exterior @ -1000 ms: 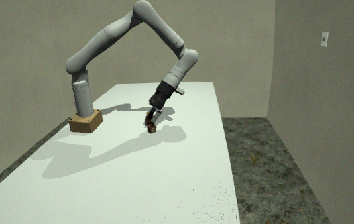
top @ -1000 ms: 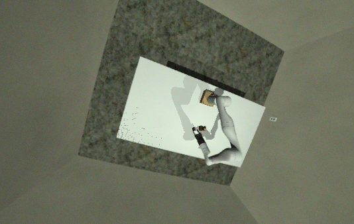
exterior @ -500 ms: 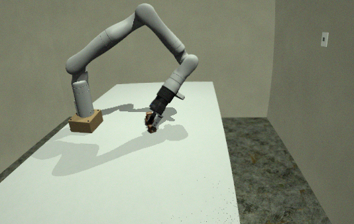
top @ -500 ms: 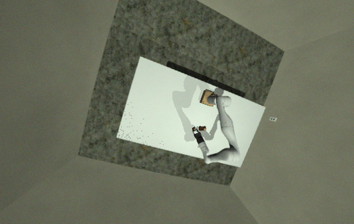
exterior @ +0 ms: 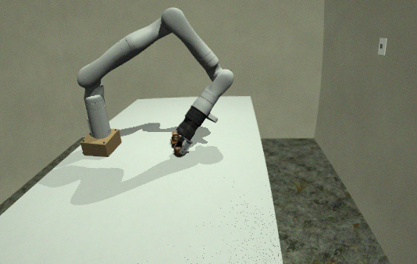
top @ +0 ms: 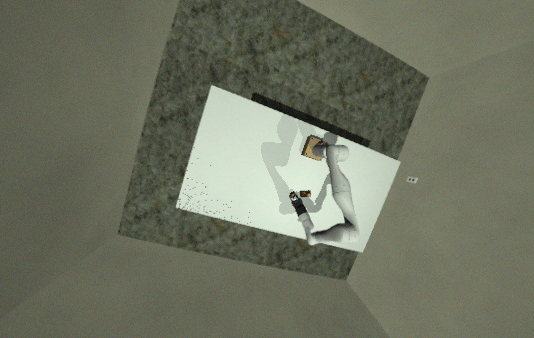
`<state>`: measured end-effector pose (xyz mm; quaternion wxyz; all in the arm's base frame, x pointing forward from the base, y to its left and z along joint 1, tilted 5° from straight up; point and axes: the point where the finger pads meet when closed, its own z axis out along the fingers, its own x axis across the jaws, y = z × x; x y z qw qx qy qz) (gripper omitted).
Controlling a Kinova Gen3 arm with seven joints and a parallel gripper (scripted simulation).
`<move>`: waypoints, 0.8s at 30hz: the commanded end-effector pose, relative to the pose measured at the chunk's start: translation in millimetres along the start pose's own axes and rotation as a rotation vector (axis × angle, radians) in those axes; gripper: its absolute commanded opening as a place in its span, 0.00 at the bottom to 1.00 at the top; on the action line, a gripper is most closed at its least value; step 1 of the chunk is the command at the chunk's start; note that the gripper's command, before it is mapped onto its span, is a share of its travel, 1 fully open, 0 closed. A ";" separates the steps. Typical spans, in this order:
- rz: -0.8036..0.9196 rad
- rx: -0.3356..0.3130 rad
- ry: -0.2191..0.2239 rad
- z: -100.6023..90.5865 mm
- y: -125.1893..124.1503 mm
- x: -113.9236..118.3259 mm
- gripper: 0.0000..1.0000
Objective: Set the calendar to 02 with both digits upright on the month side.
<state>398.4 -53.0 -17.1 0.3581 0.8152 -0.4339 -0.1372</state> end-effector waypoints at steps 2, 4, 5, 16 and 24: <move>0.000 -0.003 -0.001 3.3 -2.1 -0.1 0.90; 0.000 -0.003 -0.001 4.2 -3.0 -0.1 0.90; 0.000 -0.003 -0.001 4.2 -3.0 -0.1 0.90; 0.000 -0.003 -0.001 5.5 -4.3 -0.1 0.90; 0.000 -0.003 -0.001 5.5 -4.3 -0.1 0.90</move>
